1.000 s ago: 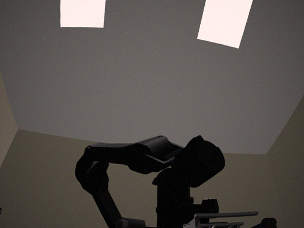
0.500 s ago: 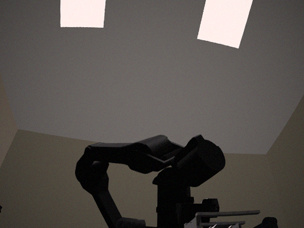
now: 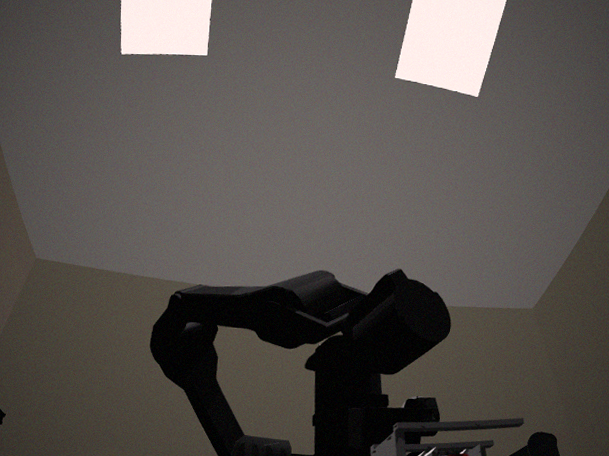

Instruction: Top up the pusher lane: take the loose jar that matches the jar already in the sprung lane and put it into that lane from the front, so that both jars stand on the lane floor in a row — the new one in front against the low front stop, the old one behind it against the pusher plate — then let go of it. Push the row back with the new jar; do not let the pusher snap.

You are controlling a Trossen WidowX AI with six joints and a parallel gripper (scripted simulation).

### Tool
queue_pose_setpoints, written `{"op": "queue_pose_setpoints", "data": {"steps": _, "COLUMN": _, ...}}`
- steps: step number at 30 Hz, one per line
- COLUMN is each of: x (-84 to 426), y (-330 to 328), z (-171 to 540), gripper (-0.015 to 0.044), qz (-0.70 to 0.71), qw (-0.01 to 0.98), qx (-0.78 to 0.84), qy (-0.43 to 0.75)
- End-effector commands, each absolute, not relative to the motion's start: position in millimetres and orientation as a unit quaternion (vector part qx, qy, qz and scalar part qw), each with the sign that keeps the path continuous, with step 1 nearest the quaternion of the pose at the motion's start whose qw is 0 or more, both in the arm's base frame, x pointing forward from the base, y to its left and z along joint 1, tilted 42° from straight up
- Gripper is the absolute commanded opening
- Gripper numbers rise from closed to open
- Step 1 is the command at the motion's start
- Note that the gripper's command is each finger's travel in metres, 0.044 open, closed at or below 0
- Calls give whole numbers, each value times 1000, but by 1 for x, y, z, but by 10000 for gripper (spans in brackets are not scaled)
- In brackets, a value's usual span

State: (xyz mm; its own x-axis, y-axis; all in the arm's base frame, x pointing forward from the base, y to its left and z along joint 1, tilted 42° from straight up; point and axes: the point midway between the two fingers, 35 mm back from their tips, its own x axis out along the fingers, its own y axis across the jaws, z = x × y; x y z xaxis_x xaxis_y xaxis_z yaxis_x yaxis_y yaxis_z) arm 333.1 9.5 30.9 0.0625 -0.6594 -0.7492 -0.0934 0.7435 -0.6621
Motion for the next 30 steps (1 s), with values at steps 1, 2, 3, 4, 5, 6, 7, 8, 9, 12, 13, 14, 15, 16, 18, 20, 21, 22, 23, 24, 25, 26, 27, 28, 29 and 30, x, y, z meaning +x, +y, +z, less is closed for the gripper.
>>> {"op": "queue_pose_setpoints", "data": {"steps": 1, "x": 339, "y": 8, "z": 30, "gripper": 0, "qz": -216, "qw": 677, "qx": -288, "qy": 642}}
{"op": "queue_pose_setpoints", "data": {"steps": 2, "x": 339, "y": 8, "z": 30, "gripper": 0, "qz": -216, "qw": 677, "qx": -288, "qy": 642}}
{"op": "queue_pose_setpoints", "data": {"steps": 3, "x": 339, "y": 7, "z": 30, "gripper": 0, "qz": -216, "qw": 677, "qx": -288, "qy": 642}}
{"op": "queue_pose_setpoints", "data": {"steps": 4, "x": 340, "y": 7, "z": 30, "gripper": 0, "qz": -216, "qw": 677, "qx": -288, "qy": 642}}
{"op": "queue_pose_setpoints", "data": {"steps": 5, "x": 340, "y": 7, "z": 29, "gripper": 0, "qz": -216, "qw": 677, "qx": -288, "qy": 642}}
{"op": "queue_pose_setpoints", "data": {"steps": 6, "x": 340, "y": 7, "z": 29, "gripper": 0, "qz": -216, "qw": 677, "qx": -288, "qy": 642}}
{"op": "queue_pose_setpoints", "data": {"steps": 7, "x": 340, "y": 6, "z": 29, "gripper": 0, "qz": -216, "qw": 677, "qx": -288, "qy": 642}}
{"op": "queue_pose_setpoints", "data": {"steps": 8, "x": 340, "y": 6, "z": 29, "gripper": 0, "qz": -216, "qw": 677, "qx": -288, "qy": 642}}
{"op": "queue_pose_setpoints", "data": {"steps": 9, "x": 340, "y": 6, "z": 28, "gripper": 0, "qz": -216, "qw": 677, "qx": -288, "qy": 642}}
{"op": "queue_pose_setpoints", "data": {"steps": 12, "x": 340, "y": 5, "z": 28, "gripper": 0, "qz": -216, "qw": 677, "qx": -288, "qy": 642}}
{"op": "queue_pose_setpoints", "data": {"steps": 13, "x": 340, "y": 5, "z": 27, "gripper": 0, "qz": -216, "qw": 677, "qx": -288, "qy": 642}}
{"op": "queue_pose_setpoints", "data": {"steps": 14, "x": 340, "y": 5, "z": 27, "gripper": 0, "qz": -216, "qw": 677, "qx": -288, "qy": 642}}
{"op": "queue_pose_setpoints", "data": {"steps": 15, "x": 340, "y": 5, "z": 27, "gripper": 0, "qz": -216, "qw": 677, "qx": -288, "qy": 642}}
{"op": "queue_pose_setpoints", "data": {"steps": 16, "x": 340, "y": 4, "z": 27, "gripper": 0, "qz": -216, "qw": 677, "qx": -288, "qy": 642}}
{"op": "queue_pose_setpoints", "data": {"steps": 18, "x": 339, "y": 4, "z": 26, "gripper": 0, "qz": -216, "qw": 677, "qx": -288, "qy": 642}}
{"op": "queue_pose_setpoints", "data": {"steps": 20, "x": 339, "y": 3, "z": 26, "gripper": 0, "qz": -216, "qw": 677, "qx": -288, "qy": 642}}
{"op": "queue_pose_setpoints", "data": {"steps": 21, "x": 339, "y": 3, "z": 25, "gripper": 0, "qz": -216, "qw": 677, "qx": -288, "qy": 642}}
{"op": "queue_pose_setpoints", "data": {"steps": 22, "x": 339, "y": 3, "z": 25, "gripper": 0, "qz": -216, "qw": 677, "qx": -288, "qy": 642}}
{"op": "queue_pose_setpoints", "data": {"steps": 23, "x": 339, "y": 3, "z": 25, "gripper": 0, "qz": -216, "qw": 677, "qx": -288, "qy": 642}}
{"op": "queue_pose_setpoints", "data": {"steps": 24, "x": 339, "y": 3, "z": 25, "gripper": 0, "qz": -216, "qw": 677, "qx": -288, "qy": 642}}
{"op": "queue_pose_setpoints", "data": {"steps": 25, "x": 339, "y": 2, "z": 25, "gripper": 0, "qz": -216, "qw": 677, "qx": -288, "qy": 642}}
{"op": "queue_pose_setpoints", "data": {"steps": 26, "x": 339, "y": 2, "z": 24, "gripper": 0, "qz": -216, "qw": 677, "qx": -288, "qy": 642}}
{"op": "queue_pose_setpoints", "data": {"steps": 27, "x": 339, "y": 2, "z": 24, "gripper": 0, "qz": -216, "qw": 677, "qx": -288, "qy": 642}}
{"op": "queue_pose_setpoints", "data": {"steps": 28, "x": 339, "y": 2, "z": 24, "gripper": 0, "qz": -216, "qw": 677, "qx": -288, "qy": 642}}
{"op": "queue_pose_setpoints", "data": {"steps": 29, "x": 339, "y": 1, "z": 24, "gripper": 0, "qz": -216, "qw": 677, "qx": -288, "qy": 642}}
{"op": "queue_pose_setpoints", "data": {"steps": 30, "x": 339, "y": 1, "z": 23, "gripper": 0, "qz": -216, "qw": 677, "qx": -288, "qy": 642}}
